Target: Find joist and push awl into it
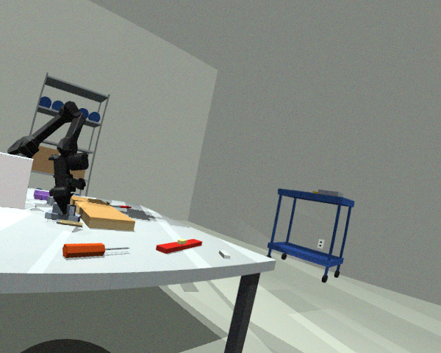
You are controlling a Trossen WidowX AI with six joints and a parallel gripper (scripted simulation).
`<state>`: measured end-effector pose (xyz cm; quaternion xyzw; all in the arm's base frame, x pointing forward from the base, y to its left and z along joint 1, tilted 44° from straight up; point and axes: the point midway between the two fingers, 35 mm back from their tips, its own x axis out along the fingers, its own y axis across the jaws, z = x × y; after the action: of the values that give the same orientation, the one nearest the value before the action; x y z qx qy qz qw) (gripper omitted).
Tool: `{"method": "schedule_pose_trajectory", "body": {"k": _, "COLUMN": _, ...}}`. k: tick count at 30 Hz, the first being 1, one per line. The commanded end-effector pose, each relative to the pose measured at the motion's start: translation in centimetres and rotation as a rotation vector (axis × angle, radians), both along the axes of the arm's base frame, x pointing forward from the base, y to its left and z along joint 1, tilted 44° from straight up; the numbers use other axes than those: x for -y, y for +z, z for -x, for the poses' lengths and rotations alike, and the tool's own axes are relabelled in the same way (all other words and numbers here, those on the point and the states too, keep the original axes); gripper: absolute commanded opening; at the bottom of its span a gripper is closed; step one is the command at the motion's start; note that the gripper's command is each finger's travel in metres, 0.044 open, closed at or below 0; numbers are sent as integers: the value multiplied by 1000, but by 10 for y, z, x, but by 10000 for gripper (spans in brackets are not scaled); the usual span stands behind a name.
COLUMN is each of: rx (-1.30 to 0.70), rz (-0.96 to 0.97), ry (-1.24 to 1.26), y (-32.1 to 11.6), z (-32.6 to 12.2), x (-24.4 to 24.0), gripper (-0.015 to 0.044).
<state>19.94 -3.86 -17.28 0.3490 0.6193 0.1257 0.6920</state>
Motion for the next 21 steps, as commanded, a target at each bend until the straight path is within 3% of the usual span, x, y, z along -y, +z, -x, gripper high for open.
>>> {"method": "schedule_pose_trajectory", "body": {"k": 1, "rx": 1, "rz": -5, "ry": -6, "y": 0, "z": -1, "x": -1, "gripper": 182}}
{"method": "schedule_pose_trajectory", "body": {"k": 5, "rx": 1, "rz": -5, "ry": -6, "y": 0, "z": -1, "x": -1, "gripper": 155}}
{"method": "schedule_pose_trajectory", "body": {"k": 11, "rx": 0, "rz": -2, "ry": -7, "y": 11, "z": -5, "x": 14, "gripper": 0}}
{"method": "schedule_pose_trajectory", "body": {"k": 21, "rx": -1, "rz": 1, "ry": -7, "y": 56, "z": -9, "x": 57, "gripper": 0}}
